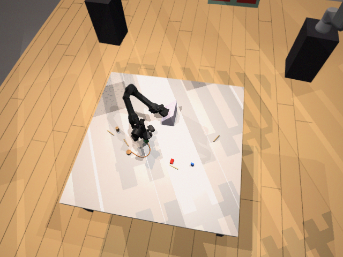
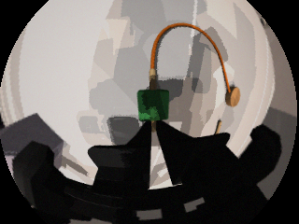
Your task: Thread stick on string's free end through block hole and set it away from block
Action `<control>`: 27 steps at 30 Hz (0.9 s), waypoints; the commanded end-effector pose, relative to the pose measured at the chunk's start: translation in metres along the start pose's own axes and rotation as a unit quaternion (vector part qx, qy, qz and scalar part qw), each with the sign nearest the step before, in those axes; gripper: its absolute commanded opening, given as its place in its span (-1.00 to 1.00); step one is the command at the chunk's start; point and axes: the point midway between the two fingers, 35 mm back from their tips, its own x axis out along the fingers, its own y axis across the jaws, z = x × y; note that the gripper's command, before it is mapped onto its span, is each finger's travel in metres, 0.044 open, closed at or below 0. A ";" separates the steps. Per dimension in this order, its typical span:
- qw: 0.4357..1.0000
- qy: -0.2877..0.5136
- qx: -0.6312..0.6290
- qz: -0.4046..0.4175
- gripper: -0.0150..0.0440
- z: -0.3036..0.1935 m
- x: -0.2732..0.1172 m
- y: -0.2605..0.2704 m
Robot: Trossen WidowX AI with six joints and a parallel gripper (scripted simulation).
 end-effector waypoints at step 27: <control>1.000 0.000 0.003 -0.012 -0.49 -0.036 -0.002 0.003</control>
